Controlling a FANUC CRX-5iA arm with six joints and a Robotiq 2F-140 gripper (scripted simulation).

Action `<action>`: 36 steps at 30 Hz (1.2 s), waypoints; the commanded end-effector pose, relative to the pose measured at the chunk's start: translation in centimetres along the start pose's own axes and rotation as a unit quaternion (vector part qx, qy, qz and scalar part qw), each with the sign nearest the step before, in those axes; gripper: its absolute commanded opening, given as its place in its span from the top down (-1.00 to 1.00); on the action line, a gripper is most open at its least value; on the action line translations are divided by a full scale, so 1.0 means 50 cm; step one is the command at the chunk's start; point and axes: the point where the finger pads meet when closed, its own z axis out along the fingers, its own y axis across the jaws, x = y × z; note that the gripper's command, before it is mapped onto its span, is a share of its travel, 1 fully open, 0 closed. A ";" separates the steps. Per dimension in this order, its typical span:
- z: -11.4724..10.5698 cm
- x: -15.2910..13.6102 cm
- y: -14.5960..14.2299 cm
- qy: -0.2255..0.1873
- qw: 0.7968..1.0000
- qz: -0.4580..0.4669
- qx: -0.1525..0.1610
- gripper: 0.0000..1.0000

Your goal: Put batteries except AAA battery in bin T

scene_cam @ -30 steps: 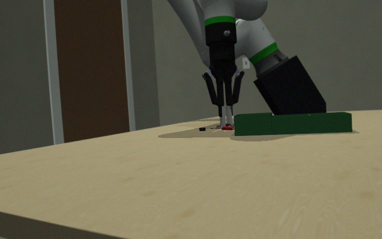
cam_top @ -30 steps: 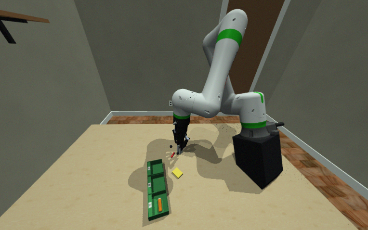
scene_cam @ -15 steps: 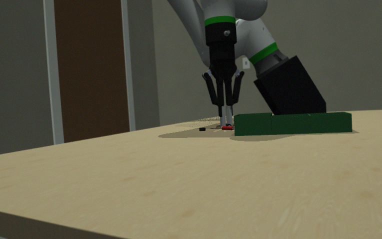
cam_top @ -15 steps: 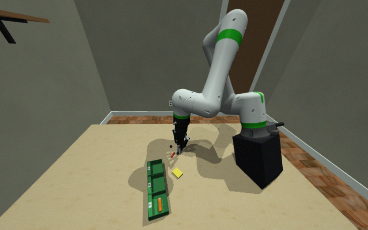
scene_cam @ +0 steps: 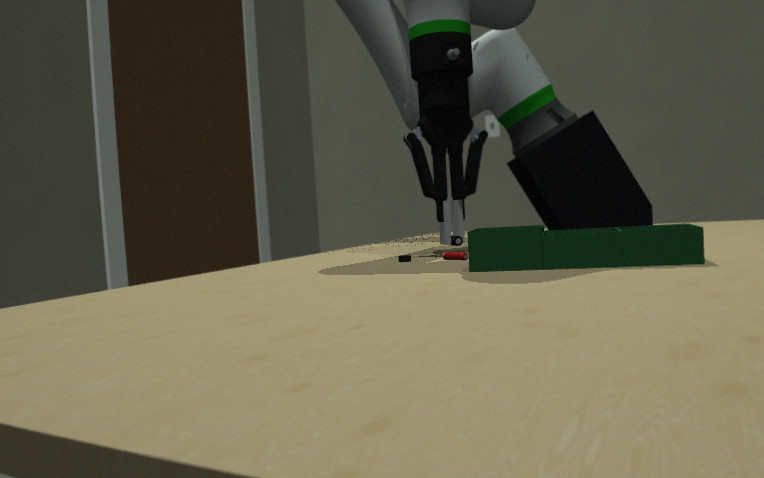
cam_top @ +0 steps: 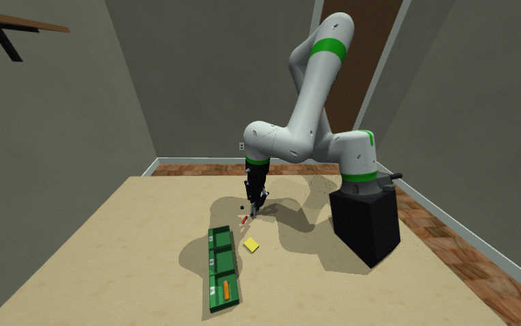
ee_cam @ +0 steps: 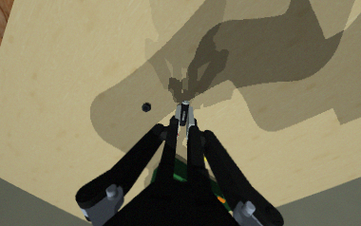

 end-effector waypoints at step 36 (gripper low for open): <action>-0.098 -0.074 0.039 0.000 1.000 0.000 0.000 0.89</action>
